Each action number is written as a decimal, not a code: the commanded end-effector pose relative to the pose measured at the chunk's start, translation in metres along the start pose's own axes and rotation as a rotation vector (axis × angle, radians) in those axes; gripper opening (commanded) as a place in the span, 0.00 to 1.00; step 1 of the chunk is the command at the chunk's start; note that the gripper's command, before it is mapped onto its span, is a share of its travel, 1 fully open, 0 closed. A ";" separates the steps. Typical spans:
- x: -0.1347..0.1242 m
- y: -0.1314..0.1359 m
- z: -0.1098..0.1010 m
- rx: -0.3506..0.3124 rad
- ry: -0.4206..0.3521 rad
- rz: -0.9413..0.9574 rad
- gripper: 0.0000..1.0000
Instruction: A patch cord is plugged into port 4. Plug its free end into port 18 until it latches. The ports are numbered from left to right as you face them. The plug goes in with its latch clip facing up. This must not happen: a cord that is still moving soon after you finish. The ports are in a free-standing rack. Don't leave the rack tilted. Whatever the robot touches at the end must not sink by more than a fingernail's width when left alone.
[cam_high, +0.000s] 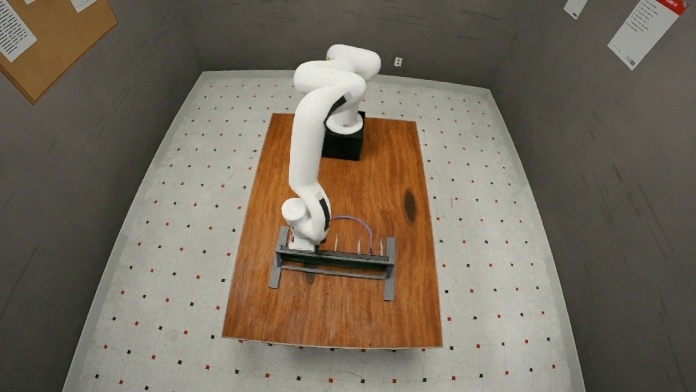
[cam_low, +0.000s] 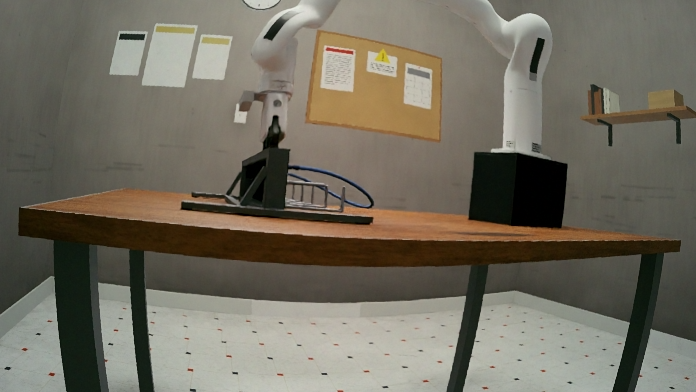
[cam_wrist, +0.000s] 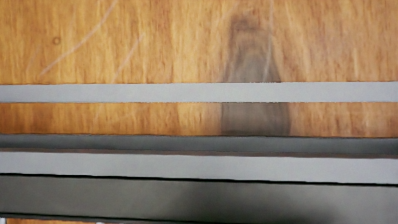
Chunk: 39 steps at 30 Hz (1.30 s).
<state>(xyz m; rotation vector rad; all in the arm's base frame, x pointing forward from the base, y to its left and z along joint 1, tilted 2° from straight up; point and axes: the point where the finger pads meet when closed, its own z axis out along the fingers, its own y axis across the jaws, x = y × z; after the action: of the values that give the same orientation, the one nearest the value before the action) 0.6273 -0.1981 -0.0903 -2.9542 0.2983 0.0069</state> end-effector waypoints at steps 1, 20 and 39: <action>0.001 0.000 -0.001 0.000 0.002 0.000 0.39; 0.001 0.000 -0.001 0.000 0.002 0.000 0.39; 0.001 -0.003 -0.025 0.000 0.002 0.000 0.39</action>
<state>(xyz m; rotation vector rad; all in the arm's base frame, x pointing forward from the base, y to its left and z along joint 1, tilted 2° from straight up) 0.6270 -0.1987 -0.0746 -2.9540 0.2984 0.0077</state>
